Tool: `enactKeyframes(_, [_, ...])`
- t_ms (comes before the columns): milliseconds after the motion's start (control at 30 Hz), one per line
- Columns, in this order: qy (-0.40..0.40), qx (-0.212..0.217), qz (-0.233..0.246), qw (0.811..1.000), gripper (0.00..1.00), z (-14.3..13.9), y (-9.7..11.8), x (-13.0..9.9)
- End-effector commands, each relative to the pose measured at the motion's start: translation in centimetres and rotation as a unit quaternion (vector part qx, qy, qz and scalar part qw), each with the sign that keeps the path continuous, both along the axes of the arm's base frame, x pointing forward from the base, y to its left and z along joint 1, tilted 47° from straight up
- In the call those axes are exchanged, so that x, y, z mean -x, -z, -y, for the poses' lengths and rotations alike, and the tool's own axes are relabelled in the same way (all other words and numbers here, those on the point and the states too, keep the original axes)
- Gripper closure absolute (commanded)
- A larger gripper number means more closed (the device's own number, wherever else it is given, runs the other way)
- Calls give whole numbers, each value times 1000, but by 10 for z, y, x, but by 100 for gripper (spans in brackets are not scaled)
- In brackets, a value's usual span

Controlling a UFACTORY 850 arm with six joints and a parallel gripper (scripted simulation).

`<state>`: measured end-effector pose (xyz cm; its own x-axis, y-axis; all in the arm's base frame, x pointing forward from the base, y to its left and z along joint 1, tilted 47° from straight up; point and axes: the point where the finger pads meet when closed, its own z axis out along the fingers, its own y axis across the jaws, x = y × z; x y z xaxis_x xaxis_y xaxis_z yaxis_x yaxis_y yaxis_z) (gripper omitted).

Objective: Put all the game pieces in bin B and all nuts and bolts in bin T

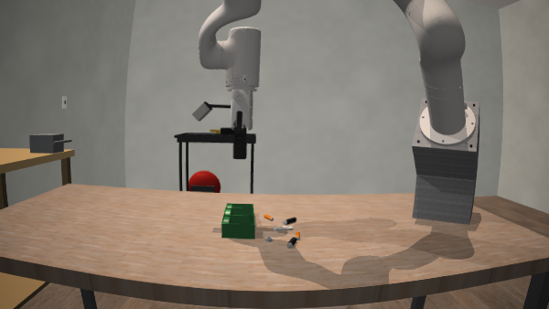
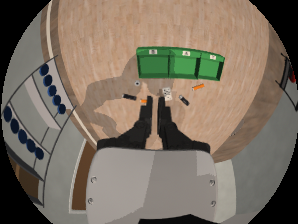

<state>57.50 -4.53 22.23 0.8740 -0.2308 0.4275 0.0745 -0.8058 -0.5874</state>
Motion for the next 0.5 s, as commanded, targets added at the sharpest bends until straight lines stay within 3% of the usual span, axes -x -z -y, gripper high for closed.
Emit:
enactKeyframes(0, [0,0,0,1000,93,2,-3,1])
enactKeyframes(133, [0,0,0,1000,93,2,-3,1])
enactKeyframes(167, [17,-12,-14,1000,70,-5,2,2])
enactKeyframes(467, [122,-87,-99,984,70,-67,44,6])
